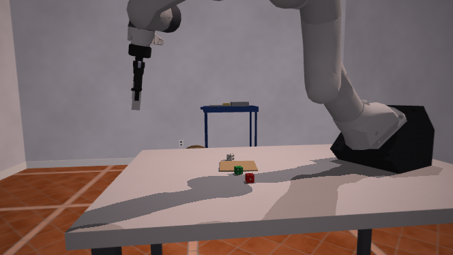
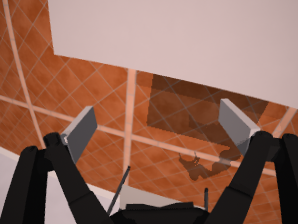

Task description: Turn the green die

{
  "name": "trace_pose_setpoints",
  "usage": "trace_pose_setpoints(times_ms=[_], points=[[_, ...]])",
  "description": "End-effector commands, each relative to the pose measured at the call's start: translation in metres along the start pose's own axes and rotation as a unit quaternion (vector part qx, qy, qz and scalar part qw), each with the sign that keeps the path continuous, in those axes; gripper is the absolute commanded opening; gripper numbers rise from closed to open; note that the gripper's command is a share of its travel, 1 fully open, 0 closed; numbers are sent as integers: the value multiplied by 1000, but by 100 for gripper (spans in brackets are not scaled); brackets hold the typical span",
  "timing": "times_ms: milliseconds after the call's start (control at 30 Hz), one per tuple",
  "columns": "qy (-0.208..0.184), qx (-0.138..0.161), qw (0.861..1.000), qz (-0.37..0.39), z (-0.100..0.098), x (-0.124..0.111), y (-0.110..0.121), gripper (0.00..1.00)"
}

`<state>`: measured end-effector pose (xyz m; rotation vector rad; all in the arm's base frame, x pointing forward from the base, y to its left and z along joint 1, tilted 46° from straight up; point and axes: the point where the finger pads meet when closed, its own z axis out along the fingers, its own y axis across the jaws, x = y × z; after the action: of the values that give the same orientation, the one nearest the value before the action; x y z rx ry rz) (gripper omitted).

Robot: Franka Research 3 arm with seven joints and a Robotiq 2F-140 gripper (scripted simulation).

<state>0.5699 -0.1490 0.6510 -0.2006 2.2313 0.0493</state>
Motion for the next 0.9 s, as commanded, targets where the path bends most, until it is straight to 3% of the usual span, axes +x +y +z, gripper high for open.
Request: trace_pose_setpoints(times_ms=[0,600,700,800,833,867], points=[[0,0,1000,0,0,0,0,100],[1,0,1000,2,0,2,-1,100],[11,-3,999,30,4,26,-7,100],[35,-10,994,100,11,84,-19,100],[35,-10,994,100,11,84,-19,100],[44,-13,990,132,14,111,-22,100]])
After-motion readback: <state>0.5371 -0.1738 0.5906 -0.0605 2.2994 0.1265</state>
